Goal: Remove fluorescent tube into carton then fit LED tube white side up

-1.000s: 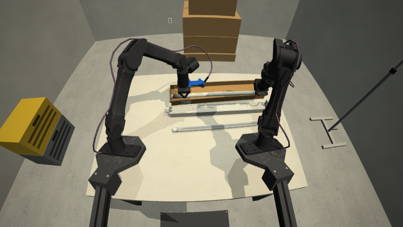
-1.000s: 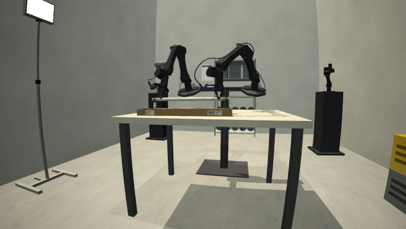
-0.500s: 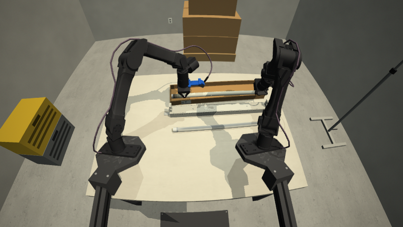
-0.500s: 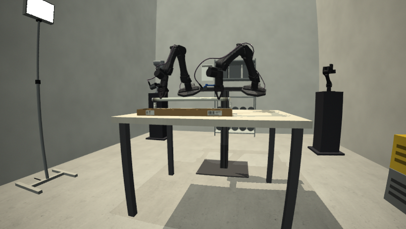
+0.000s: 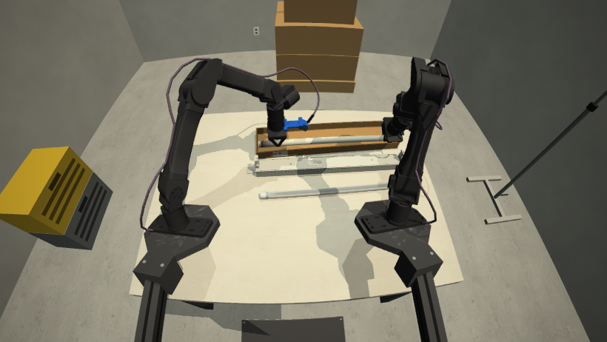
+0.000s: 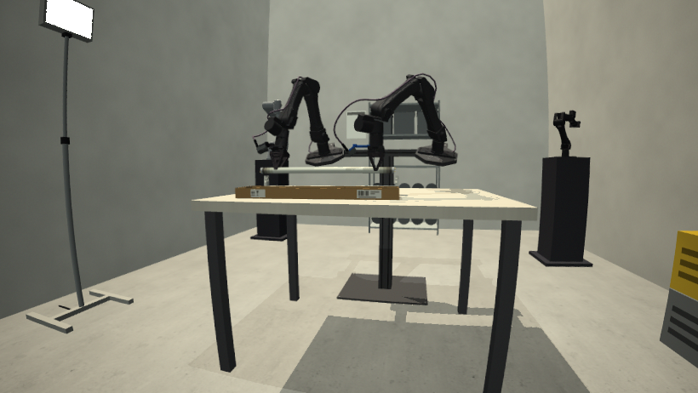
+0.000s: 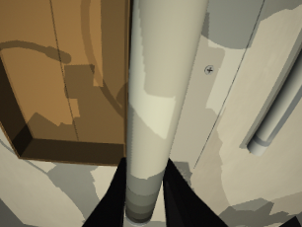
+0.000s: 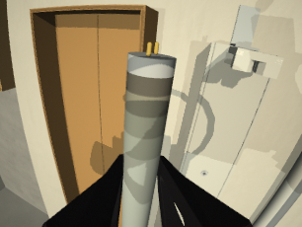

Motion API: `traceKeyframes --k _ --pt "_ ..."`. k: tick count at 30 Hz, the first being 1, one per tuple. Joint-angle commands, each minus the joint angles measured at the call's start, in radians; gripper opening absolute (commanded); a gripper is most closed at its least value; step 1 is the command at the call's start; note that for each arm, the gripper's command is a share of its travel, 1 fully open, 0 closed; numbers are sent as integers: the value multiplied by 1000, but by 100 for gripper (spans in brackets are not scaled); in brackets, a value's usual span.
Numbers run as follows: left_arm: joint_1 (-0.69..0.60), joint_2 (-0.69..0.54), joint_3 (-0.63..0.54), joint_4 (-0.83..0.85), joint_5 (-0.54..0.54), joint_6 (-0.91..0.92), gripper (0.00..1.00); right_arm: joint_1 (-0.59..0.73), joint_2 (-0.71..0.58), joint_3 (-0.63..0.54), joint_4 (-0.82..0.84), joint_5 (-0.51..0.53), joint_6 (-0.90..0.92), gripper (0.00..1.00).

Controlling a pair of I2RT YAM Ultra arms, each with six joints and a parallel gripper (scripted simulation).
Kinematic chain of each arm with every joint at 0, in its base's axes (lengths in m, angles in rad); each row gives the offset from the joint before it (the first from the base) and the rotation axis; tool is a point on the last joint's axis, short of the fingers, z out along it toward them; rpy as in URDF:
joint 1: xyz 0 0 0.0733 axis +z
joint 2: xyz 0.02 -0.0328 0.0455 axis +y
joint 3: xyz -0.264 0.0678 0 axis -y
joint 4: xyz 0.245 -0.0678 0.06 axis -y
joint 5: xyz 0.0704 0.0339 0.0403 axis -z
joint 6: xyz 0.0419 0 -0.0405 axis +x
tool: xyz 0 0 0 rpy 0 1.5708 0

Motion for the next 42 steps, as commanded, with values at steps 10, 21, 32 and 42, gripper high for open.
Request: traceKeyframes --k 10,21,32,42 --pt "13 3 54 -27 14 16 11 14 22 49 -4 16 1 11" --pt "-3 -13 91 -42 16 3 11 5 25 87 2 20 -5 11" --pt "16 30 119 -58 20 29 11 19 43 108 -44 23 10 11" --pt "19 45 149 -69 22 23 11 21 62 134 -34 22 7 11"
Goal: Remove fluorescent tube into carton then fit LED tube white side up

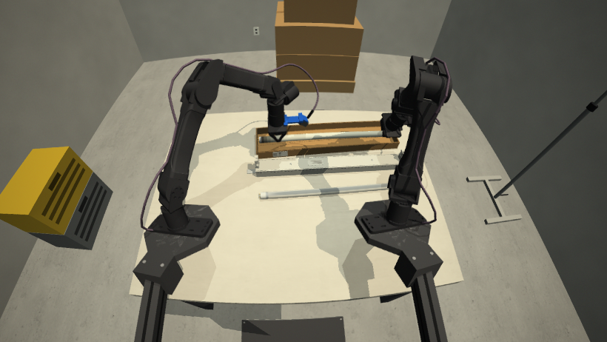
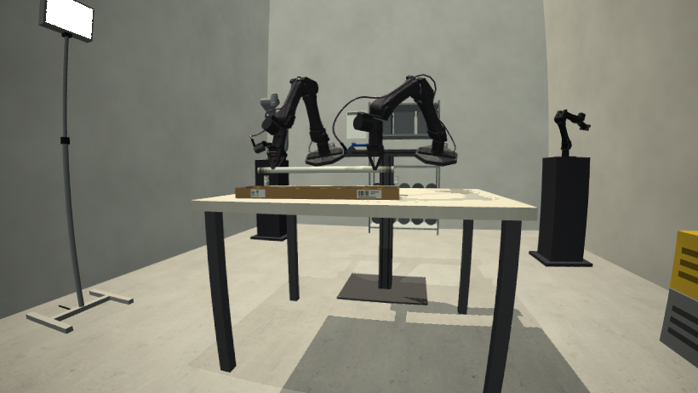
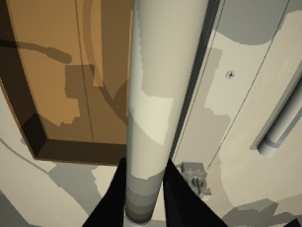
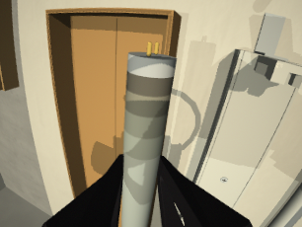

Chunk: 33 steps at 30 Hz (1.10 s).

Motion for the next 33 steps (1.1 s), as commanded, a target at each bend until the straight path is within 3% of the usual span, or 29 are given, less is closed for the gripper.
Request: traceKeyframes --k 1,11,18,22,24,28,33 --pt "-16 4 35 19 14 3 11 3 9 30 26 14 -2 11" --pt "13 22 60 -31 18 17 11 16 33 60 -18 17 1 11" --pt "-13 -27 50 7 18 -2 11 18 -23 50 16 16 -4 11" --pt "-12 -19 65 -27 17 11 11 17 35 60 -23 -7 -6 11" --pt "-12 -23 10 5 17 4 11 9 -14 32 14 0 -6 11" --pt "18 32 70 -29 18 17 11 20 38 64 -22 7 2 11" --pt "-5 -2 71 -32 19 6 11 4 1 62 -8 12 -1 11"
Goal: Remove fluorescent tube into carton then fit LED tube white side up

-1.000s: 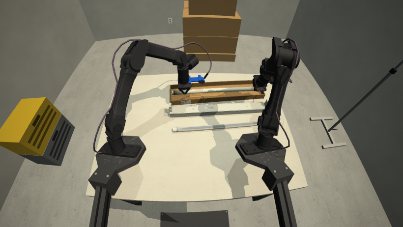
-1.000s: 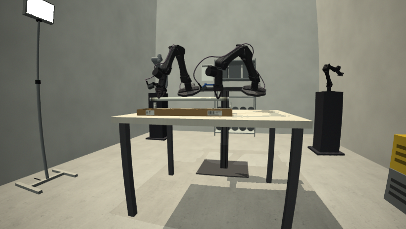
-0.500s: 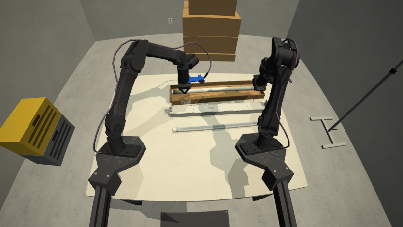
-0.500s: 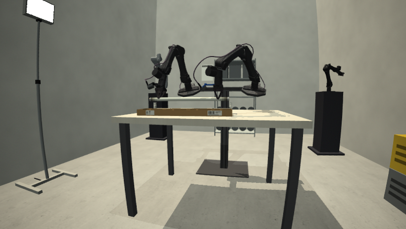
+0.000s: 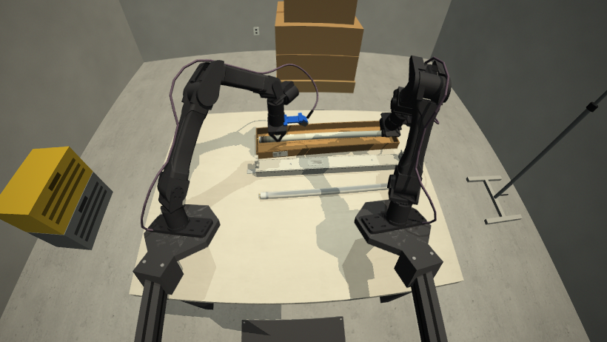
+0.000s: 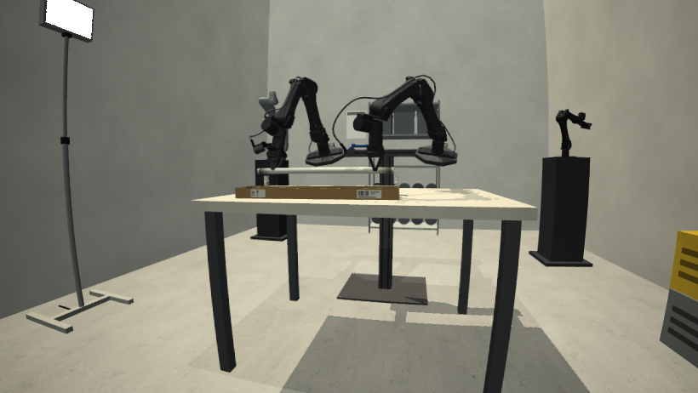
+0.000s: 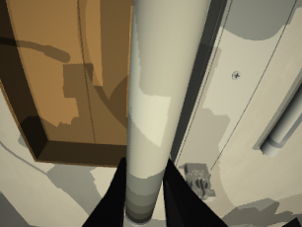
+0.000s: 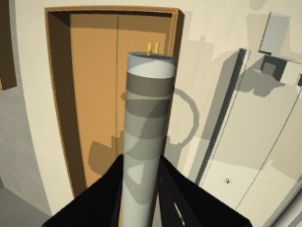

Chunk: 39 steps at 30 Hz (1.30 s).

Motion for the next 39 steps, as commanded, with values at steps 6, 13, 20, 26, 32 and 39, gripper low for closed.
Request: traceKeyframes --k 6,13,20,26,32,39 --pt "-9 -35 51 -22 15 12 11 6 -32 43 16 3 -2 11" --pt "9 8 78 -38 18 16 11 14 31 66 -24 16 2 11" --pt "14 6 83 -38 18 16 11 17 24 71 -12 11 3 11" --pt "22 28 103 -49 20 20 11 19 33 88 -37 17 -5 11" --pt "-5 -5 112 -50 21 1 11 3 10 102 -4 11 -6 11" --pt "-5 -6 114 -30 21 2 11 10 3 101 -8 8 -1 11"
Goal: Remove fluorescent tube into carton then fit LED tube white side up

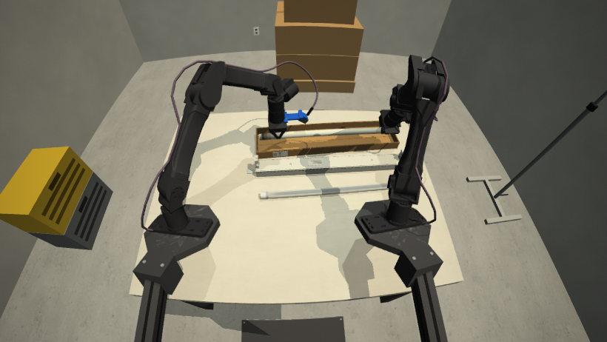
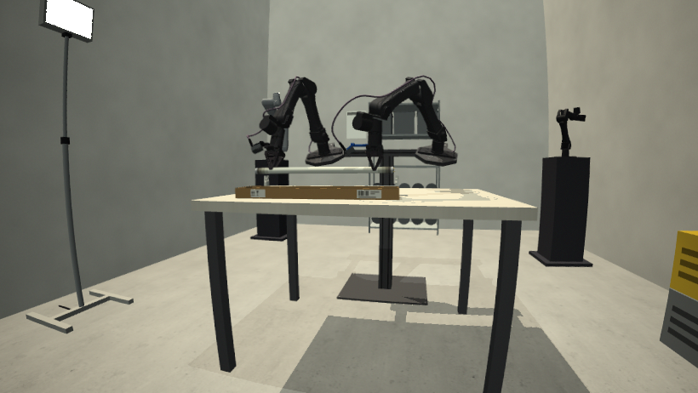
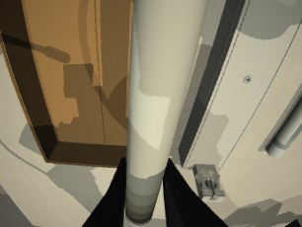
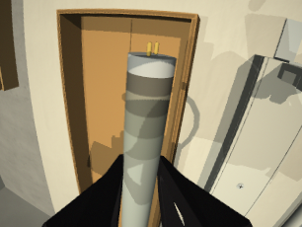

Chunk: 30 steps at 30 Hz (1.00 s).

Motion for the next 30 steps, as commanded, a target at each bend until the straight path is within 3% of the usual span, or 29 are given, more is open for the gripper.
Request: traceKeyframes --k 1,7,10,14,20,23,30 --pt "-19 -42 40 -13 15 -7 11 4 -40 36 5 -4 -4 11" --pt "-1 -37 -19 19 15 4 11 11 -37 -24 25 5 -1 11" --pt "-5 -28 37 9 15 2 11 12 -31 32 15 4 -3 11" --pt "14 13 45 -15 17 12 11 15 19 41 -17 9 0 11" --pt "-15 -33 47 -19 16 -7 11 -1 -33 41 15 10 -7 11" --pt "-15 25 57 -27 15 13 11 15 25 49 -13 14 -1 11" --pt "3 13 78 -36 17 16 11 2 19 65 -24 2 3 11"
